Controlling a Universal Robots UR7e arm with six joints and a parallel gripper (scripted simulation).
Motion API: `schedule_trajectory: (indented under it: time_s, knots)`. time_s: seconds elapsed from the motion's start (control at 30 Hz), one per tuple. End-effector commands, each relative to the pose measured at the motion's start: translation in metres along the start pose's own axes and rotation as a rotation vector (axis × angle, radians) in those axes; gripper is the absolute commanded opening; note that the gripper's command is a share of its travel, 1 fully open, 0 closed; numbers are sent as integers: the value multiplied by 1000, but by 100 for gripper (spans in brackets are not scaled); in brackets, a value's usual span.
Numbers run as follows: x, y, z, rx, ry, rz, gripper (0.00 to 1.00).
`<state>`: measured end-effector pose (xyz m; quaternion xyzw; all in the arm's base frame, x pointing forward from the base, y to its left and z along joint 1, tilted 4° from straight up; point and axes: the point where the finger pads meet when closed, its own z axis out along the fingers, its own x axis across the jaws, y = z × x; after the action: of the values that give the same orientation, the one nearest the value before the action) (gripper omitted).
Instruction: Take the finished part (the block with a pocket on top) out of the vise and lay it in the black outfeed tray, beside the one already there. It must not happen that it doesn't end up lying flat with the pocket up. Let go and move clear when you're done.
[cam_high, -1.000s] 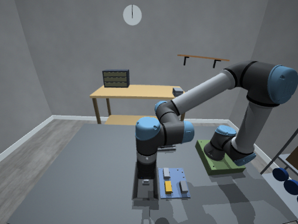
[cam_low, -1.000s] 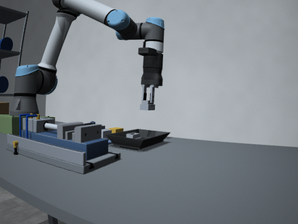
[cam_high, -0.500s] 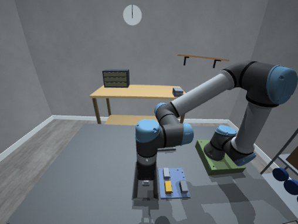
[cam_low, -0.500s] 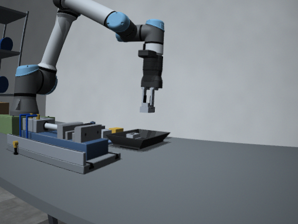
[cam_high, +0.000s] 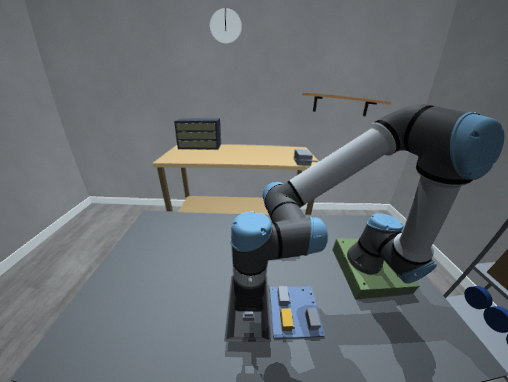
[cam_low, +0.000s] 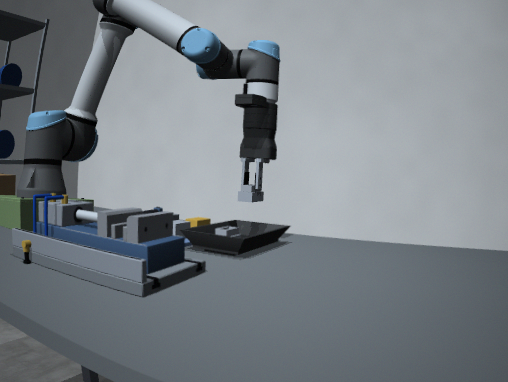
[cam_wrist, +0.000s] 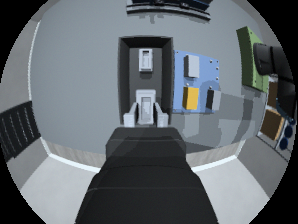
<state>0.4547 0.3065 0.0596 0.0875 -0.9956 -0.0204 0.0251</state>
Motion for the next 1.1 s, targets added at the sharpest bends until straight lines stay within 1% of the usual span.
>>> schedule_trajectory:
  time_s: [0.0, 0.37, 0.43, 0.9, 1.07]
  knots:
    - [-1, 0, 7, 0, -2, 0, 0]
    - [-1, 0, 29, 0, -2, 0, 0]
    - [-1, 0, 29, 0, -2, 0, 0]
    - [-1, 0, 54, 0, -2, 0, 0]
    - [-1, 0, 58, 0, -2, 0, 0]
